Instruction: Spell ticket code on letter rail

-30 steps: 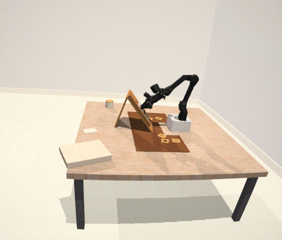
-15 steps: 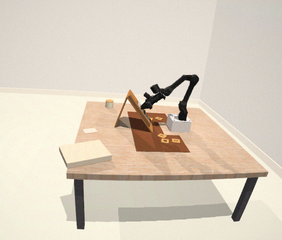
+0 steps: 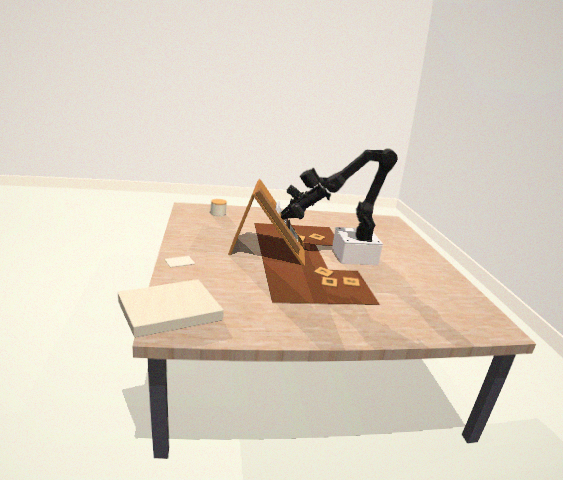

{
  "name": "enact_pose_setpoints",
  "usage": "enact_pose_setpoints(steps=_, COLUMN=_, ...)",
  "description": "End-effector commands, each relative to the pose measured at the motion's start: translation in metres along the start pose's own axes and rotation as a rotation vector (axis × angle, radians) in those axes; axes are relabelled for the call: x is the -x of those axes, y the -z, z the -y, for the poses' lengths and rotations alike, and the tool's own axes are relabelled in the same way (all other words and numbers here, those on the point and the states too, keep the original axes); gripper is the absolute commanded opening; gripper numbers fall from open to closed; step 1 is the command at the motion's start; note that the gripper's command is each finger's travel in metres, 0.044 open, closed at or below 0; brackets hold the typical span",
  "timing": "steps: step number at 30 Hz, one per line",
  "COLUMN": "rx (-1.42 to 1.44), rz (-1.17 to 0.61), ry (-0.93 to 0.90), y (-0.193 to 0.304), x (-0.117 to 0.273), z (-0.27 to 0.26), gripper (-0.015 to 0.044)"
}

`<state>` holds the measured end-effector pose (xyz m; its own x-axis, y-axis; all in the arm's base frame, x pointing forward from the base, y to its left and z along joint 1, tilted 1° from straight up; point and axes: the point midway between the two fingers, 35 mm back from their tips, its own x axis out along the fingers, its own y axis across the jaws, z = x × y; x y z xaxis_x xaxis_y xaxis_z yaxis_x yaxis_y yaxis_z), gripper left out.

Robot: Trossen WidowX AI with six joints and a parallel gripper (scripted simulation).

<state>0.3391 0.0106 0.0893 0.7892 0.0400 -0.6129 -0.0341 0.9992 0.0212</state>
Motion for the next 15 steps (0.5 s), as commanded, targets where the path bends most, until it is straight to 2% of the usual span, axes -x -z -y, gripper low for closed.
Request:
enact_pose_setpoints(steps=1, rx=-0.005, rz=0.001, ry=0.004, y=0.0002, x=0.0002, z=-0.0016, gripper=0.0)
enact_pose_setpoints(steps=15, rx=-0.005, rz=0.001, ry=0.003, y=0.0003, x=0.0002, z=-0.0092, gripper=0.0)
